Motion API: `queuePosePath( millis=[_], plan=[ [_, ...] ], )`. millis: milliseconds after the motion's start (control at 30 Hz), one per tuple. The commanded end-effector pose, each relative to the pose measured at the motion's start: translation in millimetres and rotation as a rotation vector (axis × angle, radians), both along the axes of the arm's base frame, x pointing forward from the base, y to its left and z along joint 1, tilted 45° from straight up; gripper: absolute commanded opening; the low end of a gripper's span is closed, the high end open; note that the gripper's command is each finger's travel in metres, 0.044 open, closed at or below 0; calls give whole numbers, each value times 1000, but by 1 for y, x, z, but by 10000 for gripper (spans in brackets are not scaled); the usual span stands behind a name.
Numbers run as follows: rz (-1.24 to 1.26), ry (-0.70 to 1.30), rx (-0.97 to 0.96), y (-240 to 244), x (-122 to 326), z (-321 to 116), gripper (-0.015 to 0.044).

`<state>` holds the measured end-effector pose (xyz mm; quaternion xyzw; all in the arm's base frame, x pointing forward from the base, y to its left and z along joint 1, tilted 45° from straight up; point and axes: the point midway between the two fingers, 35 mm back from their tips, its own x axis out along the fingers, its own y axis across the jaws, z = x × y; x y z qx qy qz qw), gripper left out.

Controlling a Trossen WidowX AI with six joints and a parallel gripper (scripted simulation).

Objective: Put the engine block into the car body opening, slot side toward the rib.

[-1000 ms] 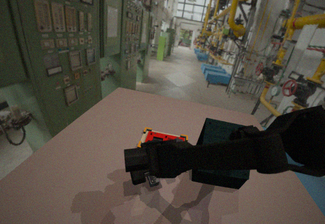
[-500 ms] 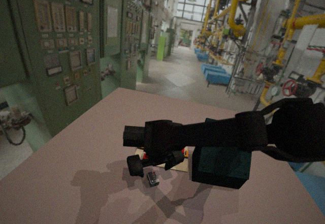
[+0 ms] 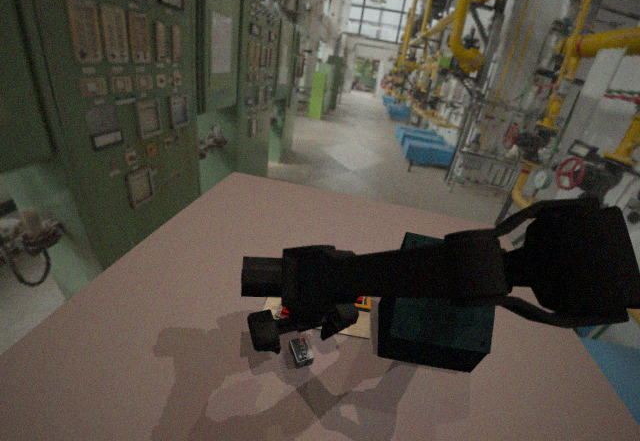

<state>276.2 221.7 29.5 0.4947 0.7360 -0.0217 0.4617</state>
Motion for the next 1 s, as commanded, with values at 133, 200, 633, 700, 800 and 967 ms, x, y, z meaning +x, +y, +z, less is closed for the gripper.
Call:
queuePosePath(
  millis=[133,200,633,700,800,967],
  plan=[
    [0,13,-4,9,-3,-13,440],
    [0,13,-4,11,-4,-15,440],
    [0,13,-3,16,-5,-20,256],
    [0,13,-3,16,-5,-20,204],
    [0,13,-3,16,-5,-20,145],
    [0,13,-3,16,-5,-20,111]
  ],
)
